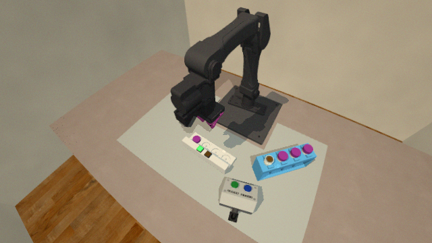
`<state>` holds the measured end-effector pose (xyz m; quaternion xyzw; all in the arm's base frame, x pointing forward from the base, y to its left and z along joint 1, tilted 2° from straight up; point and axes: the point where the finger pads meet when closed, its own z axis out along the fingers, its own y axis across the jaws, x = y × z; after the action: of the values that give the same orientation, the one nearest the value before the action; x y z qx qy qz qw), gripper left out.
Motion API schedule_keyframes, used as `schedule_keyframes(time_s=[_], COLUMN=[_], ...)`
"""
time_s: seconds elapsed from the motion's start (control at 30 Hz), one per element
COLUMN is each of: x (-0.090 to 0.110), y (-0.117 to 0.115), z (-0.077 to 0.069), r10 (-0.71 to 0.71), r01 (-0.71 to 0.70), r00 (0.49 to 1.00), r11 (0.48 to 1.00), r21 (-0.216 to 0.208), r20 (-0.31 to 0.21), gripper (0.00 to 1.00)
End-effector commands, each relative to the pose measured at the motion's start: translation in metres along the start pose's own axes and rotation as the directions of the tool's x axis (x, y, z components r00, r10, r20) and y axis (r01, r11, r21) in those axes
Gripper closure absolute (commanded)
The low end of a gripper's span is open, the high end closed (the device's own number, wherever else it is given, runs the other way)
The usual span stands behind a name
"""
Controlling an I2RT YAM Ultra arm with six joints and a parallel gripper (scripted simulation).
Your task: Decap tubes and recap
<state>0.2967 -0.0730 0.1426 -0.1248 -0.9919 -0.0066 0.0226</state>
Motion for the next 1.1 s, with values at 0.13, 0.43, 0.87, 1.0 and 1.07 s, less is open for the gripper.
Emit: schedule_keyframes(time_s=[0.13, 0.43, 0.87, 1.0, 1.07], x=[-0.023, -0.025, -0.027, -0.028, -0.029], y=[-0.052, -0.059, -0.059, -0.060, -0.060], z=[-0.007, 0.003, 0.058, 0.078, 0.088], r10=[-0.067, -0.067, -0.067, -0.067, -0.067], r01=[0.067, 0.067, 0.067, 0.067, 0.067], r00=[0.997, 0.997, 0.997, 0.997, 0.997], r11=[0.998, 0.998, 0.998, 0.998, 0.998], r21=[0.007, 0.007, 0.007, 0.007, 0.007], r20=[0.023, 0.023, 0.023, 0.023, 0.023], gripper=[0.53, 0.53, 0.53, 0.53, 0.53])
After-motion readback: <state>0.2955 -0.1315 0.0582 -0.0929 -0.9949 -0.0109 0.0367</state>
